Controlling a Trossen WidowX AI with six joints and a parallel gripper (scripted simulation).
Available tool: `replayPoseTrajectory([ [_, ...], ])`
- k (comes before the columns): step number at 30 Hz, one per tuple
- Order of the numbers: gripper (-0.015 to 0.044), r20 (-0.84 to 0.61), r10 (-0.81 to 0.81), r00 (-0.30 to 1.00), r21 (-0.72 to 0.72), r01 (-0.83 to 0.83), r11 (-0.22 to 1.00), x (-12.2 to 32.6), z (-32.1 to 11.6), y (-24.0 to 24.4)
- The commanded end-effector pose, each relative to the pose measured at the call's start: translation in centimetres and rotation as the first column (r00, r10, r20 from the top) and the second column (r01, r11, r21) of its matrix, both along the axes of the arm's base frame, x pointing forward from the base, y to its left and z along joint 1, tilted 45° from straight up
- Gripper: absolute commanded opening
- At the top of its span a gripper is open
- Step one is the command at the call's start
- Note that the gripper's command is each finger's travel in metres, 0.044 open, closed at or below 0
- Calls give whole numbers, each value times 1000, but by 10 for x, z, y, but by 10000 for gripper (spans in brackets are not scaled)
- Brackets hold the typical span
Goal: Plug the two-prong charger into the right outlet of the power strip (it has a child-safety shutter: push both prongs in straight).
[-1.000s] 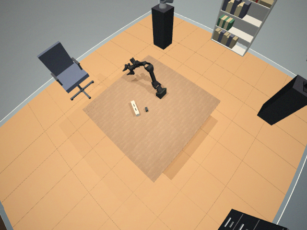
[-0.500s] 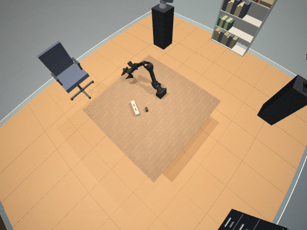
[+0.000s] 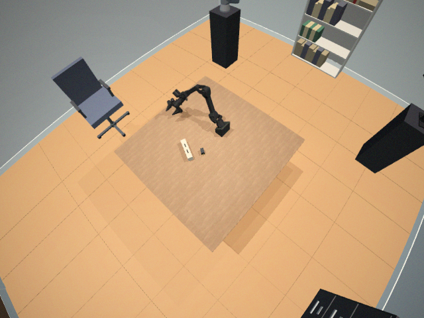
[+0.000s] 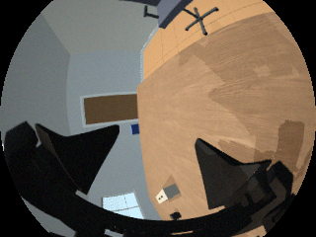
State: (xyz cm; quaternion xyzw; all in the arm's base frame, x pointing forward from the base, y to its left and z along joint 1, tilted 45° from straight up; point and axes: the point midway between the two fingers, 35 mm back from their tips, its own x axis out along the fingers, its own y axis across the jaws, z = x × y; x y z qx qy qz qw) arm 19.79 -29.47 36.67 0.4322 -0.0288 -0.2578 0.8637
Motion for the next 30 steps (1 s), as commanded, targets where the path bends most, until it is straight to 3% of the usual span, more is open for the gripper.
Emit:
replayPoseTrajectory([
  [1, 440, -29, 16, 999, 2, -16, 1000, 11, -7, 1],
  [30, 440, -308, 193, 931, 47, -188, 981, 102, -84, 36],
])
